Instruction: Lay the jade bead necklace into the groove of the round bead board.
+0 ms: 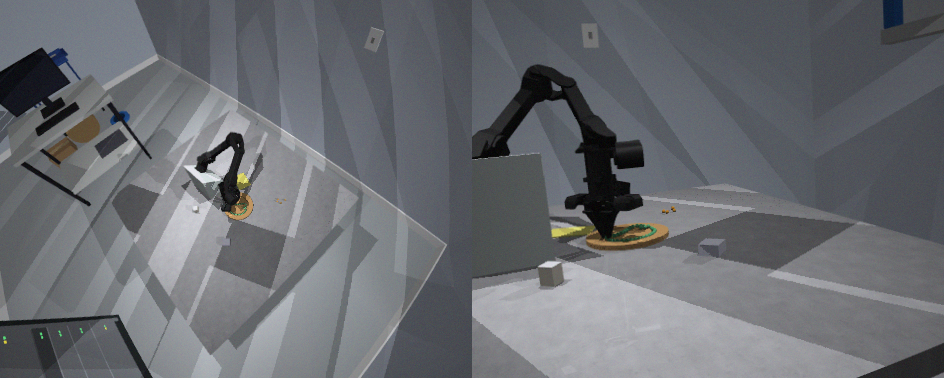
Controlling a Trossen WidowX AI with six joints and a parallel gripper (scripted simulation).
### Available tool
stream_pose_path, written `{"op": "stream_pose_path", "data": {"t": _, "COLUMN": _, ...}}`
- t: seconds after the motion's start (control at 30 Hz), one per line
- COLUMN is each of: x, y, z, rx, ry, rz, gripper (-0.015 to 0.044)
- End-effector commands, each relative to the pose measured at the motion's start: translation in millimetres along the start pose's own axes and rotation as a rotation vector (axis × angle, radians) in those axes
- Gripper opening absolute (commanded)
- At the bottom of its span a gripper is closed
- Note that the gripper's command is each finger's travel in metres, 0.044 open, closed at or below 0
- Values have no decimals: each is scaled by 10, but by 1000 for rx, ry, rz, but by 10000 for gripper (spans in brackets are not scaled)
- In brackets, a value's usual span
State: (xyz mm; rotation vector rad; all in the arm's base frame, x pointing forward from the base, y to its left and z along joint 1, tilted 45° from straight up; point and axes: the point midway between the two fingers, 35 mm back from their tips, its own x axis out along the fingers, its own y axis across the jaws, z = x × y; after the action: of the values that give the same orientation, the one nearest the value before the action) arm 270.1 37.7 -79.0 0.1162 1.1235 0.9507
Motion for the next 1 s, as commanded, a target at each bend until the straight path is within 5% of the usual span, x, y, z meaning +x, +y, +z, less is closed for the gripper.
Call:
{"op": "stream_pose_path", "data": {"t": 0.0, "x": -3, "y": -2, "z": 1, "rx": -1, "ry": 0, "rz": -1, "gripper": 79}}
{"op": "stream_pose_path", "data": {"t": 0.47, "x": -13, "y": 8, "z": -6, "rx": 7, "ry": 2, "rz": 3, "gripper": 440}}
{"op": "stream_pose_path", "data": {"t": 0.97, "x": -47, "y": 8, "z": -6, "rx": 8, "ry": 0, "rz": 6, "gripper": 440}}
